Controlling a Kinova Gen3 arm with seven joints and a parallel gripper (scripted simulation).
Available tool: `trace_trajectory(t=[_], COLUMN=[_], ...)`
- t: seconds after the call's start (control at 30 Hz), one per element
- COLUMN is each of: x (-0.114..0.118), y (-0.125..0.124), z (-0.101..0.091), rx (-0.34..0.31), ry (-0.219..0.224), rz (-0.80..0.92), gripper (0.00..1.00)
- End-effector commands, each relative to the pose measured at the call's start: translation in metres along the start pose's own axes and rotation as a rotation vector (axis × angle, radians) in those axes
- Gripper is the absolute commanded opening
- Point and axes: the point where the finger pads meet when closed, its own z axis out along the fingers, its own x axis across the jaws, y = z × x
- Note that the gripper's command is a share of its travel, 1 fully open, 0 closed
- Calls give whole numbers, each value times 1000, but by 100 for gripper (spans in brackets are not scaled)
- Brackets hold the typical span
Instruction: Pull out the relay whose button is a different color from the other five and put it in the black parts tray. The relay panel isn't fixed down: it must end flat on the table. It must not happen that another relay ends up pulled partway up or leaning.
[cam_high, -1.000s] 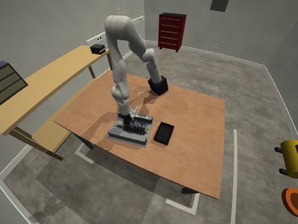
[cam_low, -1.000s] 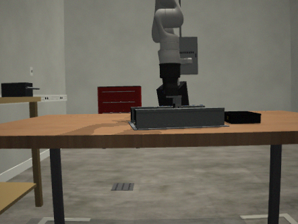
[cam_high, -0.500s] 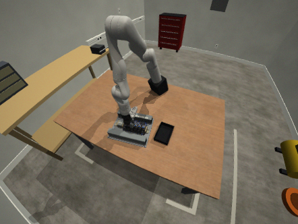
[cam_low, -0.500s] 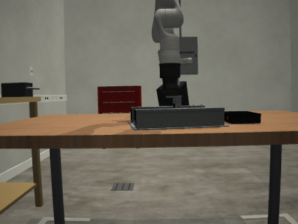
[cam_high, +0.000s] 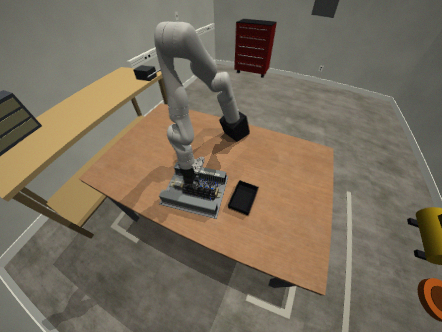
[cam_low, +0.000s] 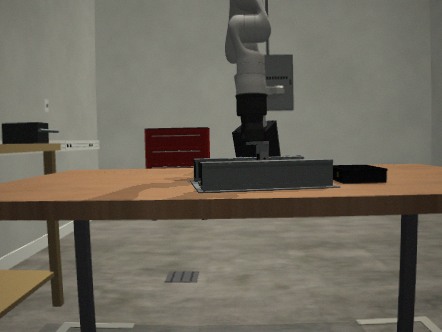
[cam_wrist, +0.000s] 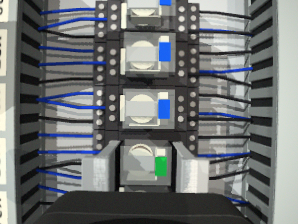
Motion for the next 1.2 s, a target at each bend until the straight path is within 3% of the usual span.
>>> trace_trajectory(t=[0.0, 1.17], x=[4, 5], y=[-1, -1], z=[-1, -2], rx=[2, 1], ry=[20, -46], rz=[-6, -8], gripper=[0, 0])
